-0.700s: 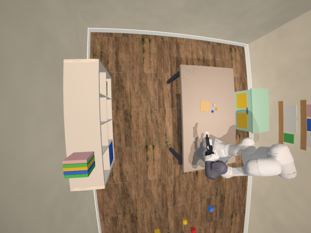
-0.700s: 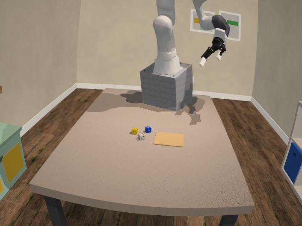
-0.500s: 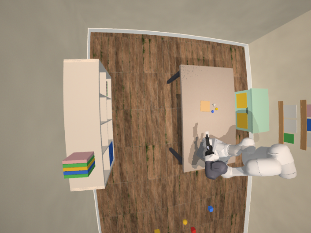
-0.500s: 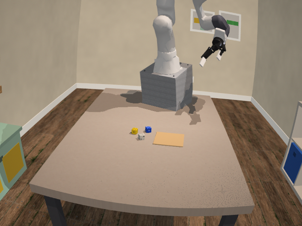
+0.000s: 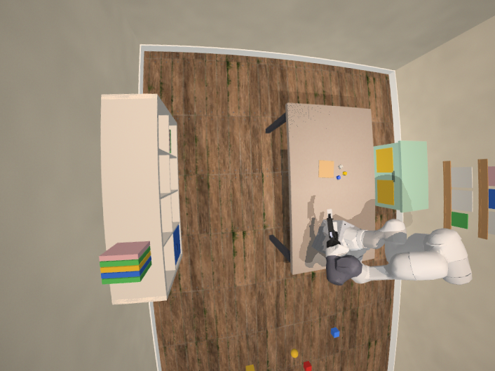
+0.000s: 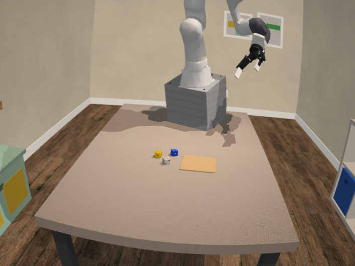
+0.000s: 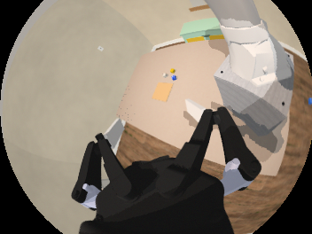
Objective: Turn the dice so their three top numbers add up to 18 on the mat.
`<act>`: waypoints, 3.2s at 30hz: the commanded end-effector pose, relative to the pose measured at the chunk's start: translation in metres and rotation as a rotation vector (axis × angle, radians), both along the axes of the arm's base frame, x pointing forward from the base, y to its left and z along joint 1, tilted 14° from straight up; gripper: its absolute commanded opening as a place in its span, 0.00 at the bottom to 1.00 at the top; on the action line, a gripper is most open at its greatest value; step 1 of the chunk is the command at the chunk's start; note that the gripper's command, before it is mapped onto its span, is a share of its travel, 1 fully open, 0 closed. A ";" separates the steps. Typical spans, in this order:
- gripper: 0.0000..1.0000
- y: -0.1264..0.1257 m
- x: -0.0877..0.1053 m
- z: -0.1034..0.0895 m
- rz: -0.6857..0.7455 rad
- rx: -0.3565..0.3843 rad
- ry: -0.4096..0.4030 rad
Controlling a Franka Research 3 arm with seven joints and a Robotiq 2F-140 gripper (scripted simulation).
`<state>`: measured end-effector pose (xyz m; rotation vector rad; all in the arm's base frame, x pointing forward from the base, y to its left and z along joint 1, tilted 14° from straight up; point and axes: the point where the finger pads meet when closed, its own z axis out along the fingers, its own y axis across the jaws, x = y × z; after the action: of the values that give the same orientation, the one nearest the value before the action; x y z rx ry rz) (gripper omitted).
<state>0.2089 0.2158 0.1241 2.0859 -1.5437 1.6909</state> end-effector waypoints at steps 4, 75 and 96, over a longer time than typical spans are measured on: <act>1.00 -0.031 0.011 -0.032 -0.196 0.049 0.129; 1.00 -0.446 0.217 -0.088 -1.599 1.405 -0.397; 1.00 -0.446 0.217 -0.088 -1.599 1.405 -0.397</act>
<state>0.4248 -0.2293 0.0360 -0.3001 -3.3189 0.2161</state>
